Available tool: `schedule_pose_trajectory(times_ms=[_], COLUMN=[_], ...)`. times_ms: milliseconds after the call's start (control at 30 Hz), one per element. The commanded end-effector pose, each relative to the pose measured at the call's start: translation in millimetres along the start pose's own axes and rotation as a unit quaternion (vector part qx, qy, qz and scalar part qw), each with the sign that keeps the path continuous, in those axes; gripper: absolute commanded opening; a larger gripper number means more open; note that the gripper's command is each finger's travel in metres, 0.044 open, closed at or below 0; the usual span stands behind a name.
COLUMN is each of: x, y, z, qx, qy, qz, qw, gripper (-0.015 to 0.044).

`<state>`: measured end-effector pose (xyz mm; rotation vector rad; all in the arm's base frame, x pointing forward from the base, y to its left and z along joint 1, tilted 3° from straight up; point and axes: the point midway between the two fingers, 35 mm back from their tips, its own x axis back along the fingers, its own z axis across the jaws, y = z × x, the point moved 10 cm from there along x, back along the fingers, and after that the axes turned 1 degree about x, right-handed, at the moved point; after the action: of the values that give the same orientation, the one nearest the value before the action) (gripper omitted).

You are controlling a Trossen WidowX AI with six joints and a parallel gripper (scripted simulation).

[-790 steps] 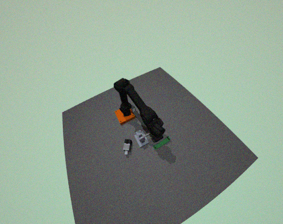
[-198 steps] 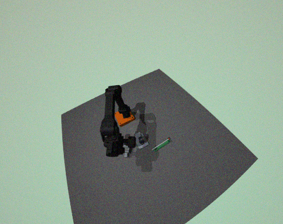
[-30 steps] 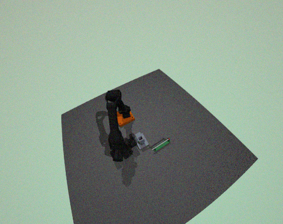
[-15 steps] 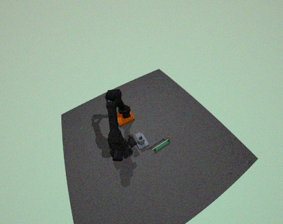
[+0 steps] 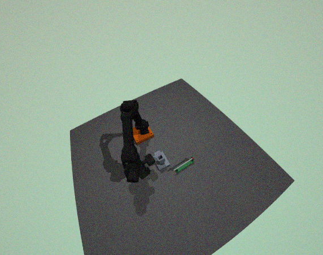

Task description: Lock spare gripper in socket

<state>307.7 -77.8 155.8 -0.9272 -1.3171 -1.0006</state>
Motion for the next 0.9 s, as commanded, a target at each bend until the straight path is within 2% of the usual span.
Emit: schedule_pose_trajectory(times_ms=[0, 267, 300, 867], x=[9.7, 22.4, 14.3, 18.0], y=[-0.3, -1.1, -0.9, -0.8], z=[0.2, 0.9, 0.8, 0.7], qx=[0.0, -0.001, -0.001, -0.001], qy=[-0.001, 0.003, 0.004, 0.004], qz=[-0.001, 0.005, 0.006, 0.006], qw=[1.0, 1.0, 1.0, 1.0], gripper=[0.044, 0.044, 0.044, 0.044])
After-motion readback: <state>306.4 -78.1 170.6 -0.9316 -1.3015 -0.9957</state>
